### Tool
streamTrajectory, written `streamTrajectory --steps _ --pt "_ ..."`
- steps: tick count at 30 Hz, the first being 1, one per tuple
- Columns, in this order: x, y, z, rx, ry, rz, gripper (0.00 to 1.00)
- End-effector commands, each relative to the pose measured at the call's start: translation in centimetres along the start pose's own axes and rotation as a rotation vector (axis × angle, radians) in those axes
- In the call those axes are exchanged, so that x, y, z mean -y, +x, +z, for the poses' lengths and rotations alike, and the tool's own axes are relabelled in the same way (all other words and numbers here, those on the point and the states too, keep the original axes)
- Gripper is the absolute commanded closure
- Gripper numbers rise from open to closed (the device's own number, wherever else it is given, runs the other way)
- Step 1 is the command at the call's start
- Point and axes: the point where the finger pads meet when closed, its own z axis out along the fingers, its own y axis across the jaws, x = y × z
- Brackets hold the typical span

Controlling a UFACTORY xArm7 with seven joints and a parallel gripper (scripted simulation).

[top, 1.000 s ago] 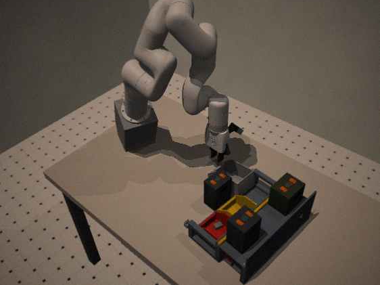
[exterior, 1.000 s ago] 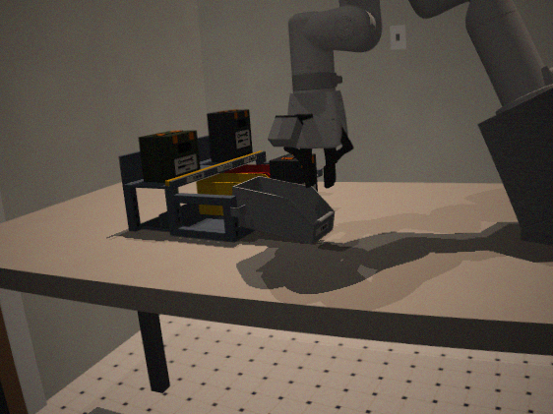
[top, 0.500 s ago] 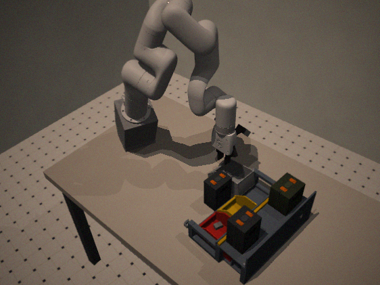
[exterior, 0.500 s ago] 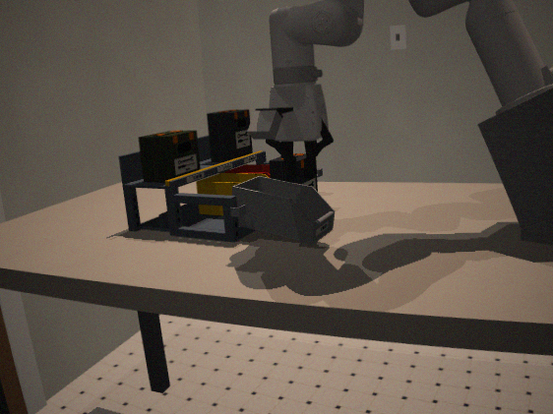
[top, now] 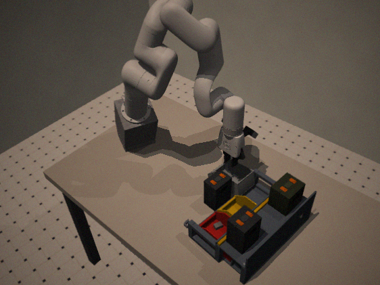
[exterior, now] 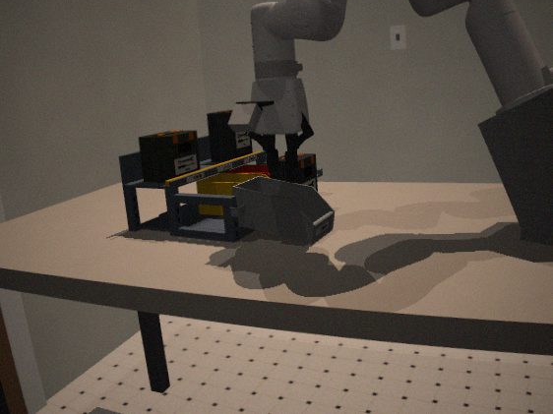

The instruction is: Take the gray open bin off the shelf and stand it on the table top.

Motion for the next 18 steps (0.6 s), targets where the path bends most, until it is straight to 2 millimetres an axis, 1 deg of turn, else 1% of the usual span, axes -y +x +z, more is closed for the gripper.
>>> streamTrajectory --steps 1,2,7,18 --pt "-0.1 0.1 -0.1 -0.001 -0.002 0.000 0.67" --pt "-0.1 0.1 -0.1 -0.001 -0.002 0.000 0.67" --pt "-3.9 0.1 -1.4 -0.001 -0.003 0.000 0.67" --pt "-3.9 0.1 -1.4 -0.001 -0.003 0.000 0.67"
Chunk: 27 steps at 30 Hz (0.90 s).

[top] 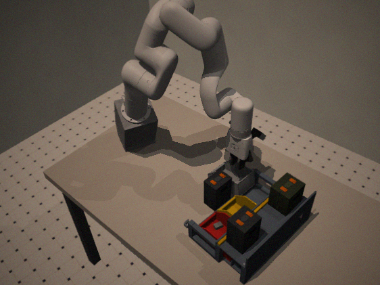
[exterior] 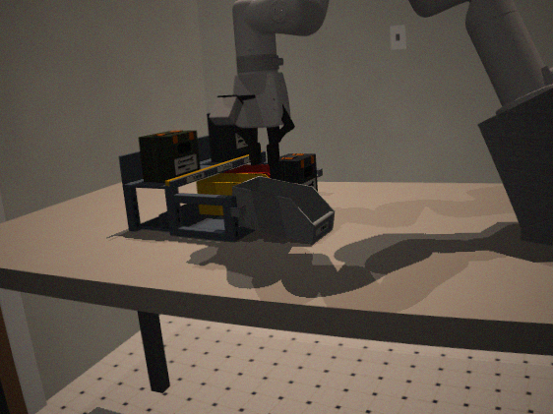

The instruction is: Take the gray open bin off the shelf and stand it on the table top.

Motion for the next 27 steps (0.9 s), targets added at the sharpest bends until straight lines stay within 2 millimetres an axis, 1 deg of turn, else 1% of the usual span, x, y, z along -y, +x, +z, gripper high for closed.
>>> streamTrajectory --steps 1,6,18,23,27 --pt "-0.2 0.1 -0.1 -0.002 -0.003 0.000 0.67" --pt "-5.3 0.1 -1.9 -0.002 -0.003 0.000 0.67" --pt "-5.3 0.1 -1.9 -0.002 -0.003 0.000 0.67" --pt "-5.9 0.1 -2.1 -0.002 -0.004 0.000 0.67" --pt "-5.9 0.1 -2.1 -0.002 -0.004 0.000 0.67"
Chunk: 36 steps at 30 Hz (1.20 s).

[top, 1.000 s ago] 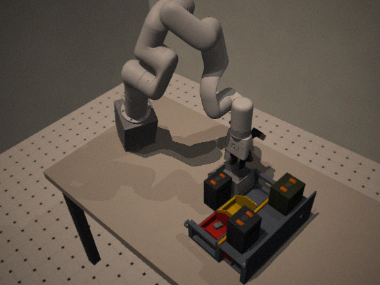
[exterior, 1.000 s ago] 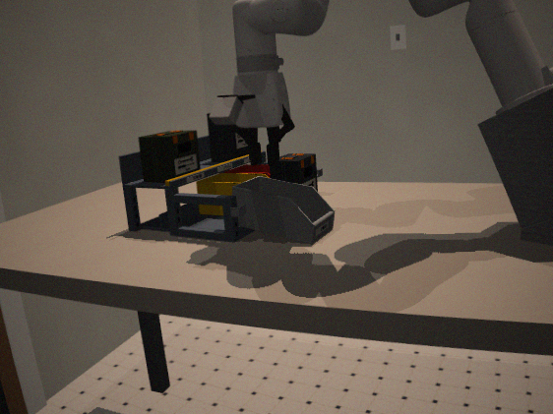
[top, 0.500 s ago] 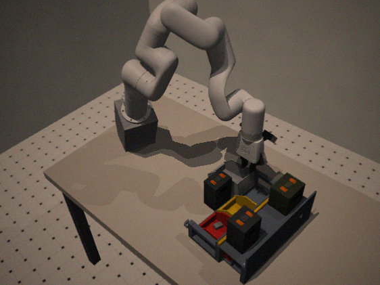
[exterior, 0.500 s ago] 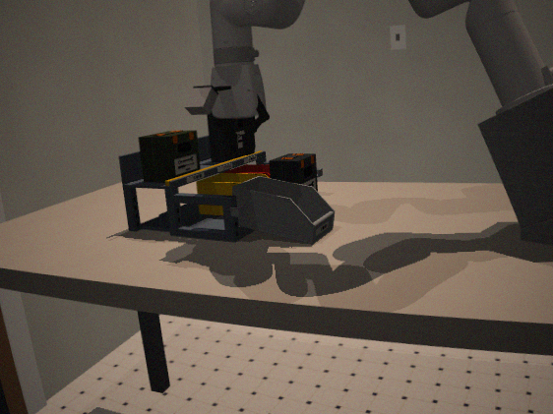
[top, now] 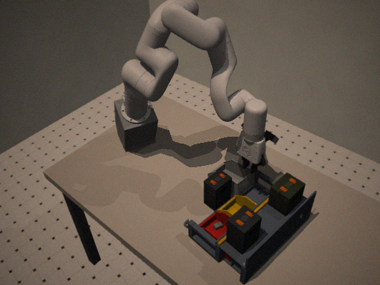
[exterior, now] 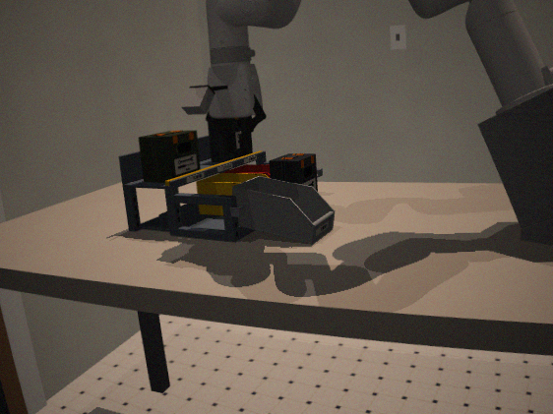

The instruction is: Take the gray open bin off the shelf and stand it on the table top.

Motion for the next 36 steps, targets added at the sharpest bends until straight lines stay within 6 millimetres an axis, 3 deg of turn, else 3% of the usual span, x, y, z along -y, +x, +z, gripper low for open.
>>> streamTrajectory --steps 1,36 --pt "-0.1 0.1 -0.1 -0.001 -0.002 0.000 0.67" --pt "1.0 0.1 0.3 -0.001 -0.002 0.000 0.67"
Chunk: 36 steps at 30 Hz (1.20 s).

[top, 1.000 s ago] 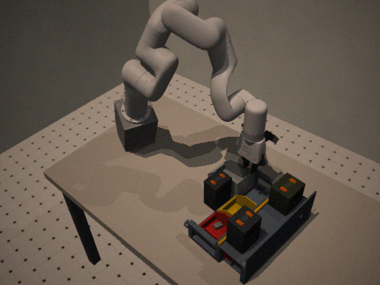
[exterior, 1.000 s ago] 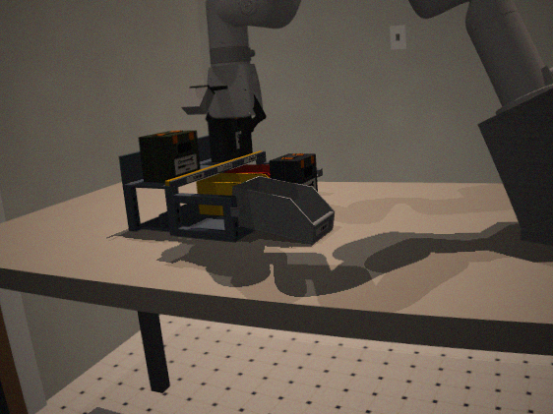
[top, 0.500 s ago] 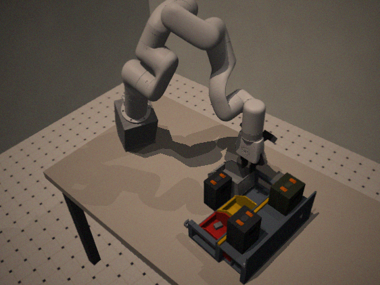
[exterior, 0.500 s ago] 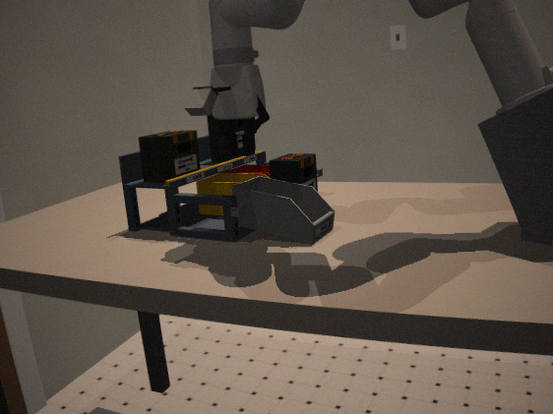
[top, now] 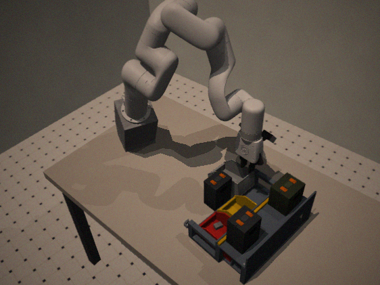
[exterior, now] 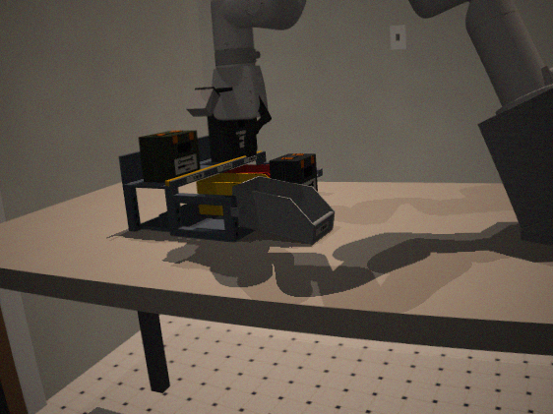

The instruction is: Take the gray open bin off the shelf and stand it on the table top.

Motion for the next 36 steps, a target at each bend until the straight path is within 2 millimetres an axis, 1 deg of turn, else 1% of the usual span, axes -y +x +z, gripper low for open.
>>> streamTrajectory --steps 1,23,28,36 --pt "-0.1 0.1 -0.1 -0.001 -0.003 0.000 0.67" --pt "0.1 0.1 0.0 -0.001 -0.003 0.000 0.67" --pt "0.1 0.1 1.0 -0.001 -0.003 0.000 0.67" --pt "0.1 0.1 1.0 -0.001 -0.003 0.000 0.67"
